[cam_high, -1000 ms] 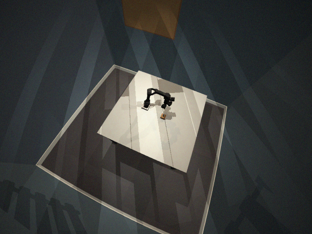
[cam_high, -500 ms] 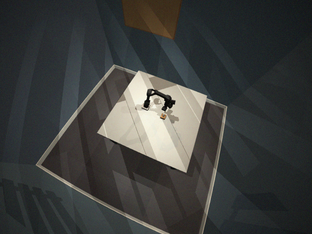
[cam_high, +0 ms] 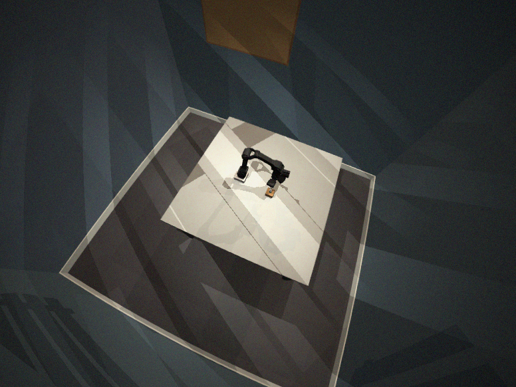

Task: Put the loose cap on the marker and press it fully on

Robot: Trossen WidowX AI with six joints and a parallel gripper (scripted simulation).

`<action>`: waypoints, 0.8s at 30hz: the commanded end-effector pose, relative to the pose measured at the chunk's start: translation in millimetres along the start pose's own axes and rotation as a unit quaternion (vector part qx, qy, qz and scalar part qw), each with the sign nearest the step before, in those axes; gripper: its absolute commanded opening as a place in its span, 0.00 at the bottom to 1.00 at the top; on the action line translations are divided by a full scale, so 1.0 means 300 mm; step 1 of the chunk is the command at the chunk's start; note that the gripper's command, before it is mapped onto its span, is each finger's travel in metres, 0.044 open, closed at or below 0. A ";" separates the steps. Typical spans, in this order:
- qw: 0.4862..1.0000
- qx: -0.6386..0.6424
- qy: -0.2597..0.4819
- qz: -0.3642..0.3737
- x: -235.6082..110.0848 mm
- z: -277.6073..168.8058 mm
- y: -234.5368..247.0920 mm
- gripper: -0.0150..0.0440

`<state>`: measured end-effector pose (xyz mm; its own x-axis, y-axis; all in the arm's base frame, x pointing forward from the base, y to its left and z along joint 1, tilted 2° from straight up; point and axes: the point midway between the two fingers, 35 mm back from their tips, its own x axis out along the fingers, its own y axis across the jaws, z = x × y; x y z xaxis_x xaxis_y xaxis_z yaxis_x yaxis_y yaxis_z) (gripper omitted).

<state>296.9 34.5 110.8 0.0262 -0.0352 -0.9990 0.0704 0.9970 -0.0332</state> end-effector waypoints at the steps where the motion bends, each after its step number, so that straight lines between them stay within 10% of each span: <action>1: 1.000 -0.002 -0.002 -0.001 -0.024 0.019 -0.052 0.25; 24: 1.000 -0.013 0.001 -0.004 -0.066 0.043 -0.210 0.25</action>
<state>304.0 -25.7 136.0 0.0241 -0.0397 -0.9989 0.0474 0.9981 -0.0385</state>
